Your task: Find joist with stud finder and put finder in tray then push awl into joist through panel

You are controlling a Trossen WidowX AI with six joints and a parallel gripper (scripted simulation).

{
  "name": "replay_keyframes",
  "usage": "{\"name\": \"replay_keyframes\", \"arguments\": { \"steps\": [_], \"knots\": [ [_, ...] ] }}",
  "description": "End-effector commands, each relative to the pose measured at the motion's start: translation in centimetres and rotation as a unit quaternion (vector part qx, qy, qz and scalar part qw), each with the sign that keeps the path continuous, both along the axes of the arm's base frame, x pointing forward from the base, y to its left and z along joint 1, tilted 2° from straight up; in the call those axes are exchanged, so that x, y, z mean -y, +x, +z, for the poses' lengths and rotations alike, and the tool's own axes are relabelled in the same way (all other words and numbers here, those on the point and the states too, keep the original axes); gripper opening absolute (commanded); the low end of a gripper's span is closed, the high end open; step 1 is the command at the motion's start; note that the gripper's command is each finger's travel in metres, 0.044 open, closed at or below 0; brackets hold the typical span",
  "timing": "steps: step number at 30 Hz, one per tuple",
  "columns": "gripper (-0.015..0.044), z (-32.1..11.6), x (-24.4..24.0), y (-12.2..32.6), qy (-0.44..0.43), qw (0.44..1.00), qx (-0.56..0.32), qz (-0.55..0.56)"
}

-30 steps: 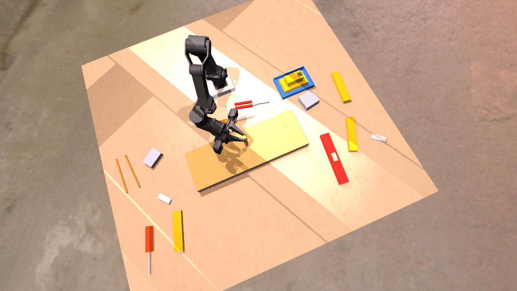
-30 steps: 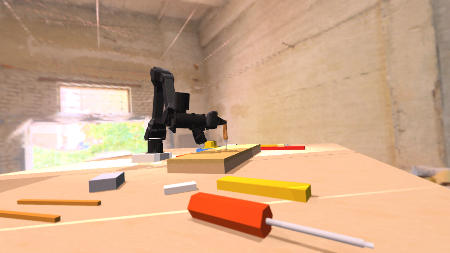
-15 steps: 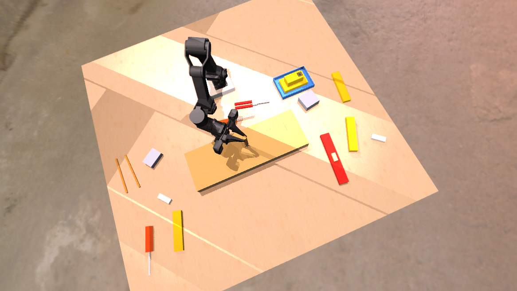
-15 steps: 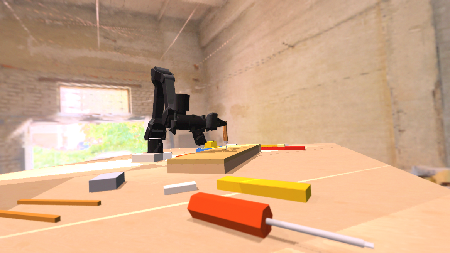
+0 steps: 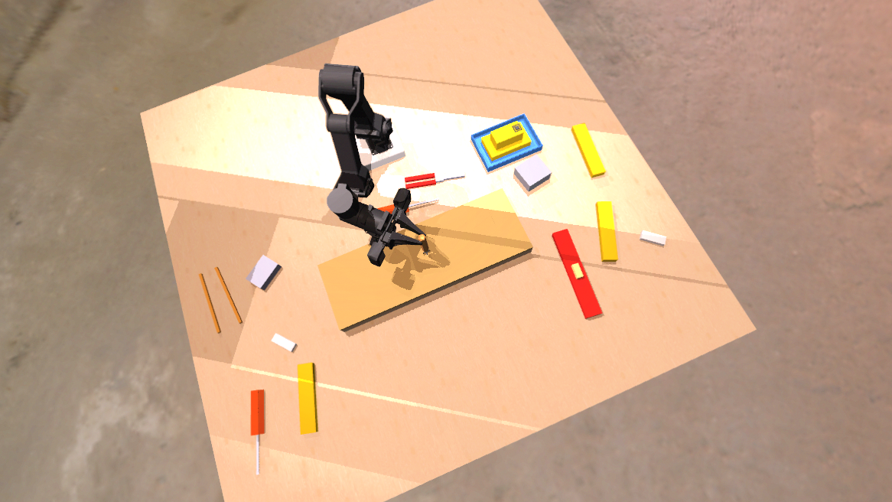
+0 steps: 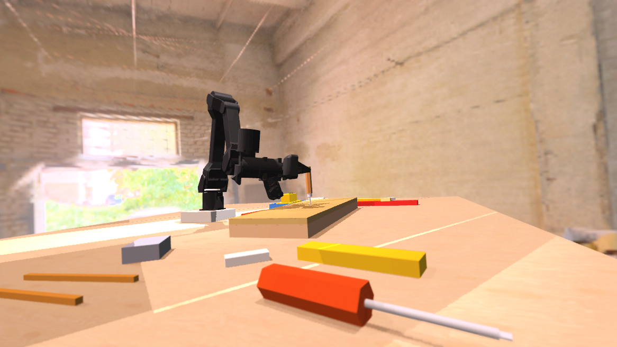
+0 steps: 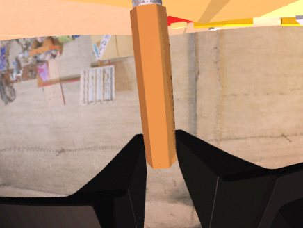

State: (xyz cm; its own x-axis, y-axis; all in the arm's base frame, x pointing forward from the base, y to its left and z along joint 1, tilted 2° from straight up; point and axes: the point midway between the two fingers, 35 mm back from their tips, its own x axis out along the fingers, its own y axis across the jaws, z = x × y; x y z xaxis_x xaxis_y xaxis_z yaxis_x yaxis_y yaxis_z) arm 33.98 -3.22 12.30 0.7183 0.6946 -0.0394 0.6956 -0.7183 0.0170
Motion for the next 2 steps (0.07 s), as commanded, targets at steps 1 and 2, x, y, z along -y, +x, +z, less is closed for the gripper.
{"name": "replay_keyframes", "arguments": {
  "steps": [1, 2],
  "knots": [
    [0.0, -0.11, -0.02, -0.02, 0.002, 1.0, -0.003, -0.001],
    [0.0, -0.11, -0.02, -0.02, 0.002, 1.0, -0.003, -0.001]
  ]
}}
